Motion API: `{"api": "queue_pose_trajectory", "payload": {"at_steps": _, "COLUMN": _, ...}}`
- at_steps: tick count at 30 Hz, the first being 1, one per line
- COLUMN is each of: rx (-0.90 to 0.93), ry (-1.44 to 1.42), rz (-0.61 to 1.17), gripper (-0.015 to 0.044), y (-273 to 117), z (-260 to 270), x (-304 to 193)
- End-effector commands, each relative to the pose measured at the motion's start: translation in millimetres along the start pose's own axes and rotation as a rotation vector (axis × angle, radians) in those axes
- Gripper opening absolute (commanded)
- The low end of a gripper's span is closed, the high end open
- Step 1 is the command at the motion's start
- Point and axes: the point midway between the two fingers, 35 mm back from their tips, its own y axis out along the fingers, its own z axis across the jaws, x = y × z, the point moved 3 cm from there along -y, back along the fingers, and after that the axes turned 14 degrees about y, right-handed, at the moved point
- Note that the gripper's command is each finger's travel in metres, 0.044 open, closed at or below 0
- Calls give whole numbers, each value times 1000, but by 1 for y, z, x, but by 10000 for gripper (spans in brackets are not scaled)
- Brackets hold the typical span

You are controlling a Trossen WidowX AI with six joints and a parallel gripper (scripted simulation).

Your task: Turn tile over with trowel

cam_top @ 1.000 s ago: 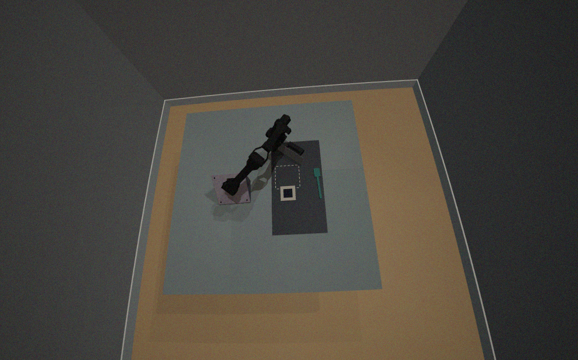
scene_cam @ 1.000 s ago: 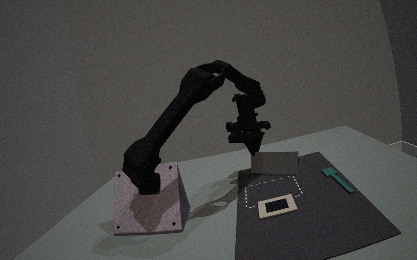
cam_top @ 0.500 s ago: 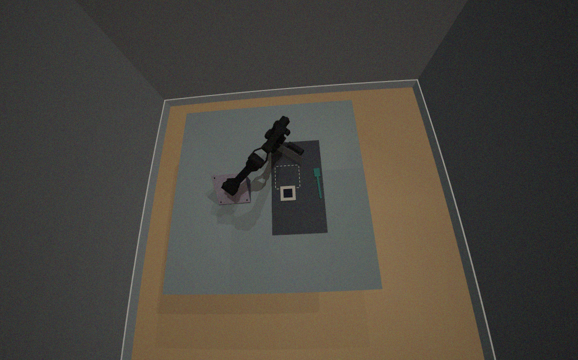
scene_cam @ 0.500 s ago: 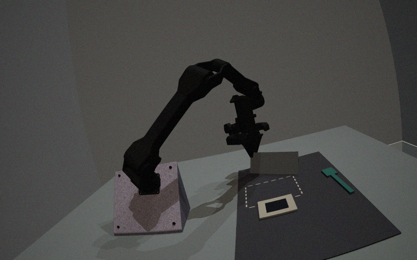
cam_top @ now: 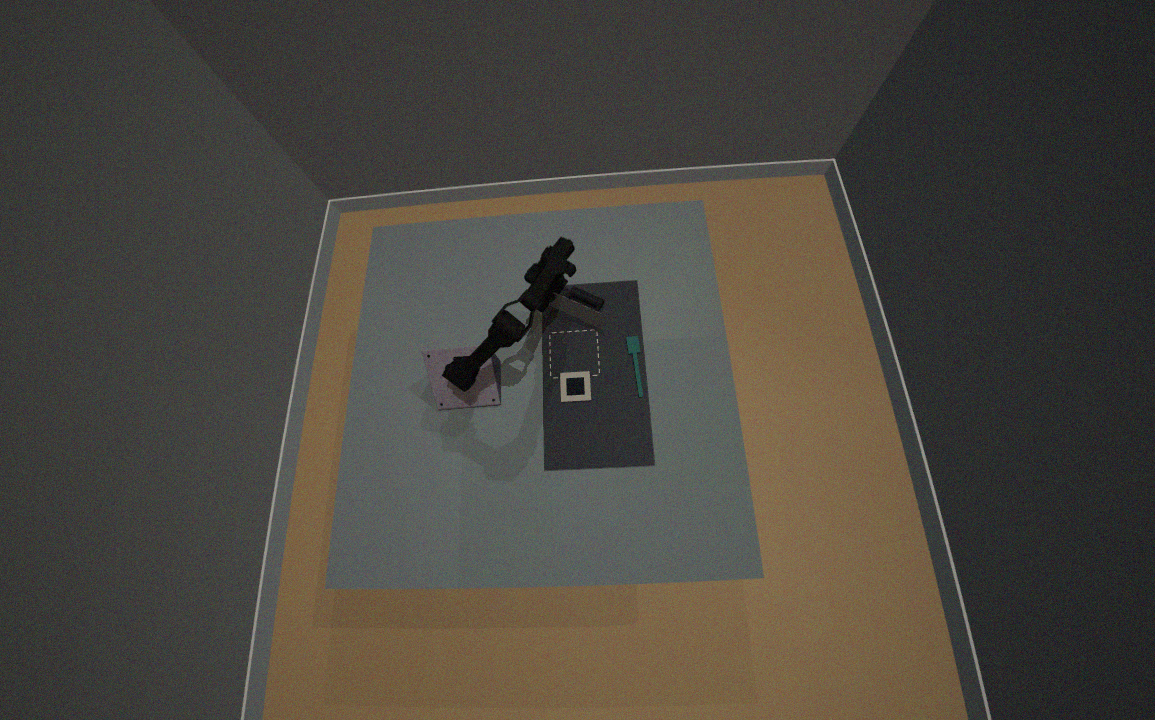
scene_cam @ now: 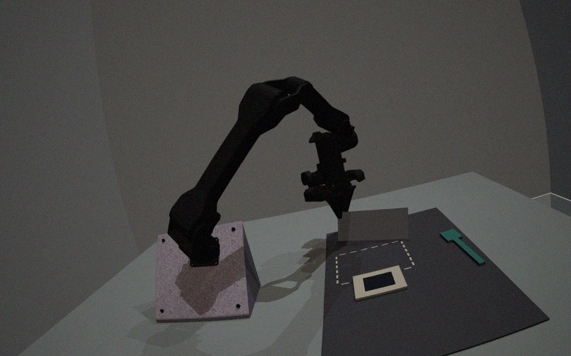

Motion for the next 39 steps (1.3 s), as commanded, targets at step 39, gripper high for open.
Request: {"api": "queue_pose_trajectory", "payload": {"at_steps": 39, "rx": 11, "ry": -5, "rz": 7, "gripper": 100, "y": -19, "z": 38, "x": -8}}
